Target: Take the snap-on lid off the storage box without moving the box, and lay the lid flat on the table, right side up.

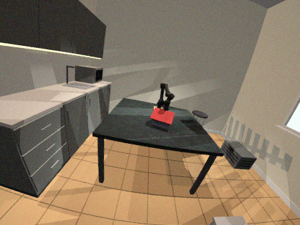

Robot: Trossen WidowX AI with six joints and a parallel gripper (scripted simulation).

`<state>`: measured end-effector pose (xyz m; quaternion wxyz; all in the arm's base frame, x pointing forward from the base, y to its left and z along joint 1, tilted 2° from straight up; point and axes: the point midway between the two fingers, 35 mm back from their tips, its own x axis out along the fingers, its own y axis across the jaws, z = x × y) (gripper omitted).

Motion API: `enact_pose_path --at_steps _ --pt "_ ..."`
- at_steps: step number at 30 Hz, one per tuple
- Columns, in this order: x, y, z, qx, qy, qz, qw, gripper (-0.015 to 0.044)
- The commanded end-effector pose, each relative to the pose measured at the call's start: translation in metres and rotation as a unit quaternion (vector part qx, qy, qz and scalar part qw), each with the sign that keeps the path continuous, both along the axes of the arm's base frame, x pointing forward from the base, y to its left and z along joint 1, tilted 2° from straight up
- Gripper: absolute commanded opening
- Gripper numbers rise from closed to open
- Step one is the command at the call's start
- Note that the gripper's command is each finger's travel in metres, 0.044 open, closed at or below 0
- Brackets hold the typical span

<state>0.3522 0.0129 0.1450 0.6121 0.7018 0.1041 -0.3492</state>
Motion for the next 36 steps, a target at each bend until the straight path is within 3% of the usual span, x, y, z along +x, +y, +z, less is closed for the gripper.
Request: enact_pose_path --at_steps 1,36 --pt "0.003 0.001 0.012 0.001 -0.009 0.003 1.0 0.0" --pt "0.001 0.001 0.057 0.001 -0.01 0.003 1.0 0.0"
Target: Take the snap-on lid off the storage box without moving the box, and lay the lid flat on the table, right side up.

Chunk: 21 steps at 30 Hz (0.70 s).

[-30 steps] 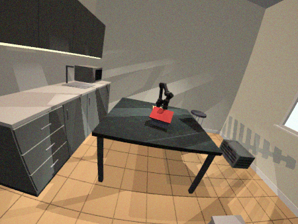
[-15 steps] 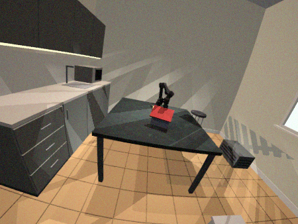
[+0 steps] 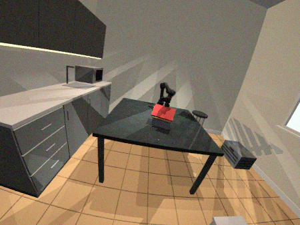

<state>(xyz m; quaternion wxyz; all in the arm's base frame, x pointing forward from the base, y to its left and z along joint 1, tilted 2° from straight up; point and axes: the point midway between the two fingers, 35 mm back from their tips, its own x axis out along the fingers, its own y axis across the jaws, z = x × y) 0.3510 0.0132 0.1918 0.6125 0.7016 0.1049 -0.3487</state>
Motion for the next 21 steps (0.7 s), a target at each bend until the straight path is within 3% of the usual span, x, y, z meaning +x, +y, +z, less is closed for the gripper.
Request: enact_pose_path --at_steps 1,21 --pt "0.002 0.001 0.012 0.001 -0.01 0.002 1.0 0.0" --pt "0.0 -0.001 0.027 0.001 -0.01 0.002 1.0 0.0"
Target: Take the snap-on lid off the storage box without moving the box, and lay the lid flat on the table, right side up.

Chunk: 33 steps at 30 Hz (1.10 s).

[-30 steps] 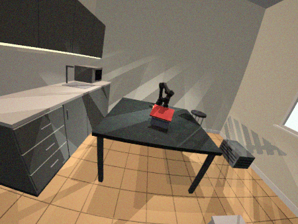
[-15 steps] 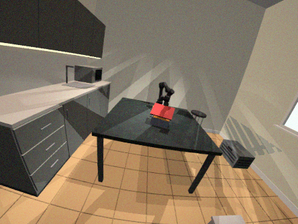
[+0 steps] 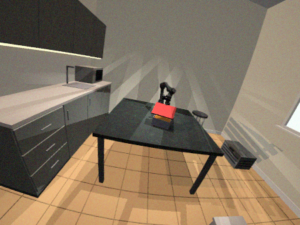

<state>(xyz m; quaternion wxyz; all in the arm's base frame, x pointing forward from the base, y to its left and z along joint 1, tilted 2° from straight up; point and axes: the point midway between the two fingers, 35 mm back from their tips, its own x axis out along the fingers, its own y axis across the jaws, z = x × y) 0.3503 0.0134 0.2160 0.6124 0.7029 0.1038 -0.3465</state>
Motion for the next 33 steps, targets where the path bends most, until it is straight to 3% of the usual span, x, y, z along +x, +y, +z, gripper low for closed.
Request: enact_pose_path --at_steps 1,33 --pt "-0.001 -0.003 0.001 0.0 -0.007 0.001 1.0 0.0" --pt "-0.029 -0.062 -0.003 -0.003 -0.006 0.001 1.0 0.0"
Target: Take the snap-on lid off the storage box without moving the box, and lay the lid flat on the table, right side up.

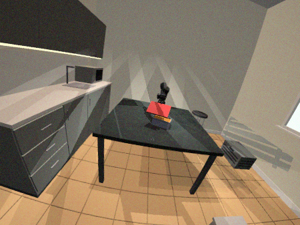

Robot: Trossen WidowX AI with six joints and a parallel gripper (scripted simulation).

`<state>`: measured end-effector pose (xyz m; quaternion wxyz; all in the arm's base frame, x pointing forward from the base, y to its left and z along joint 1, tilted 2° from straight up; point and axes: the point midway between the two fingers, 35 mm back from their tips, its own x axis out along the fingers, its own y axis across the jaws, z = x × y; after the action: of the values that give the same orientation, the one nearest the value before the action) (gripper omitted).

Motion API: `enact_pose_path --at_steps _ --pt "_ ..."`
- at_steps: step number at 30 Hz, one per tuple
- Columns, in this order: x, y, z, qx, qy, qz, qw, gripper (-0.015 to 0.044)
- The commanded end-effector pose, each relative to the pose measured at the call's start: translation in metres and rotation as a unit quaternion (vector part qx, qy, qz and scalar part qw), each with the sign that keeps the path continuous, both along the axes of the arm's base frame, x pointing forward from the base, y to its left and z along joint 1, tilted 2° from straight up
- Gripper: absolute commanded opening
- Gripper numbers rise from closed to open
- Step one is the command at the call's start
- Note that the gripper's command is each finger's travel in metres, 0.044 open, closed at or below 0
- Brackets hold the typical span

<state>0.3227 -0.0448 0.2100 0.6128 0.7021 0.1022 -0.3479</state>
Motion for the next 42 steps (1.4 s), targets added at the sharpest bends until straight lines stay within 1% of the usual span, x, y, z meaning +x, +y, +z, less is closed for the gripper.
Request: enact_pose_path --at_steps 1,42 --pt "-0.003 -0.006 0.003 -0.002 -0.006 0.003 1.0 0.0" --pt "-0.038 -0.08 0.003 -0.006 -0.004 0.003 1.0 0.0"
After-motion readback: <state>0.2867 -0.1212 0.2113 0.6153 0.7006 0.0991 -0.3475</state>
